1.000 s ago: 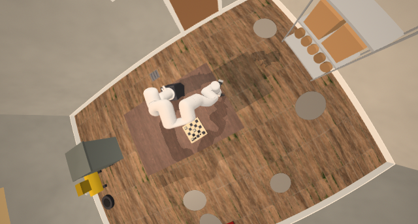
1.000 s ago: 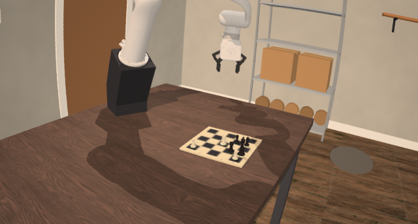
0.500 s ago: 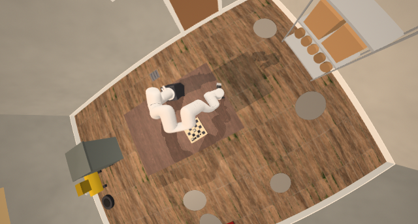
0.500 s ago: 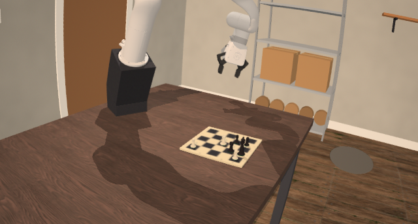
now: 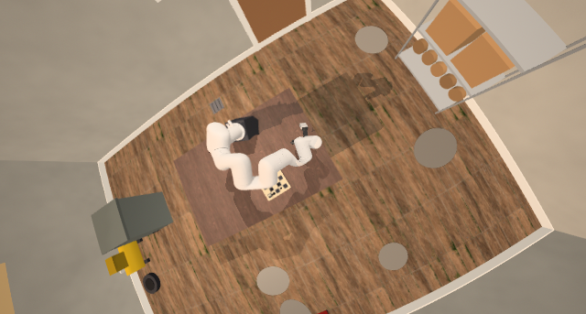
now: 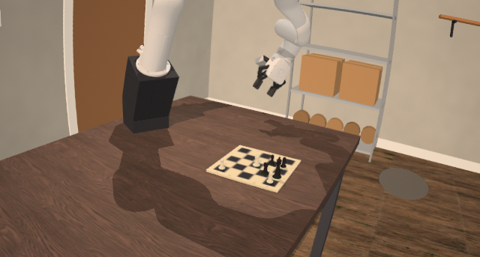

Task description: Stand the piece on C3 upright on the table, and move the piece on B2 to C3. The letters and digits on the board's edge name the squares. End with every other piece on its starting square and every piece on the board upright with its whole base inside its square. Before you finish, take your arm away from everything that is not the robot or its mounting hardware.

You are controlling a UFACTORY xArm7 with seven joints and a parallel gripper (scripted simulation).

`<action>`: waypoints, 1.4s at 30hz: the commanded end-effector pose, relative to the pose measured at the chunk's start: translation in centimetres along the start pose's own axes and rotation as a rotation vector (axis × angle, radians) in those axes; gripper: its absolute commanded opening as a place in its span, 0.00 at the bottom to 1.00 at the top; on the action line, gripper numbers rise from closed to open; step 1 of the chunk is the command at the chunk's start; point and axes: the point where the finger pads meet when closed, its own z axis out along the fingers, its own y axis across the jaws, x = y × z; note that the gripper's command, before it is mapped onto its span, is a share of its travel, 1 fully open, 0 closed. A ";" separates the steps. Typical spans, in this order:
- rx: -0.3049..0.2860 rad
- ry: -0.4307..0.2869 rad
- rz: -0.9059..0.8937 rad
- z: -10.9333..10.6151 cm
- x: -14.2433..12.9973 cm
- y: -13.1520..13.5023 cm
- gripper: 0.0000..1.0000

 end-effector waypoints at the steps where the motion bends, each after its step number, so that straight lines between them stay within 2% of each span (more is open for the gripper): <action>1: 0.148 0.038 -0.151 0.5 -1.9 -0.7 1.00; 3: 0.148 0.038 -0.151 0.5 -1.9 -0.7 1.00; 4: 0.207 0.053 -0.215 0.9 -2.8 -1.1 1.00; 6: 0.207 0.053 -0.215 0.9 -2.8 -1.1 1.00; 7: 0.267 0.071 -0.280 1.2 -3.7 -1.5 1.00; 9: 0.267 0.071 -0.280 1.2 -3.7 -1.5 1.00; 10: 0.329 0.089 -0.346 1.6 -4.6 -1.9 1.00; 12: 0.329 0.089 -0.346 1.6 -4.6 -1.9 1.00; 13: 0.390 0.105 -0.413 2.0 -5.5 -2.4 1.00; 16: 0.390 0.105 -0.413 2.0 -5.5 -2.4 1.00; 17: 0.451 0.124 -0.478 2.3 -6.4 -2.8 1.00; 18: 0.451 0.124 -0.478 2.3 -6.4 -2.8 1.00; 19: 0.510 0.140 -0.542 2.7 -7.3 -3.2 1.00; 21: 0.510 0.140 -0.542 2.7 -7.3 -3.2 1.00; 22: 0.567 0.157 -0.604 3.0 -8.1 -3.6 1.00; 24: 0.567 0.157 -0.604 3.0 -8.1 -3.6 1.00; 25: 0.623 0.173 -0.664 3.3 -8.9 -4.0 1.00; 26: 0.623 0.173 -0.664 3.3 -8.9 -4.0 1.00; 27: 0.674 0.187 -0.720 3.6 -9.7 -4.3 1.00; 29: 0.674 0.187 -0.720 3.6 -9.7 -4.3 1.00; 30: 0.725 0.203 -0.774 3.9 -10.4 -4.7 1.00; 33: 0.725 0.203 -0.774 3.9 -10.4 -4.7 1.00; 35: 0.816 0.228 -0.873 4.4 -11.8 -5.3 1.00; 36: 0.816 0.228 -0.873 4.4 -11.8 -5.3 1.00; 37: 0.858 0.240 -0.919 4.7 -12.4 -5.6 1.00; 39: 0.858 0.240 -0.919 4.7 -12.4 -5.6 1.00; 40: 0.899 0.252 -0.963 4.9 -13.0 -5.9 1.00; 41: 0.899 0.252 -0.963 4.9 -13.0 -5.9 1.00; 42: 0.938 0.264 -1.004 5.1 -13.6 -6.2 1.00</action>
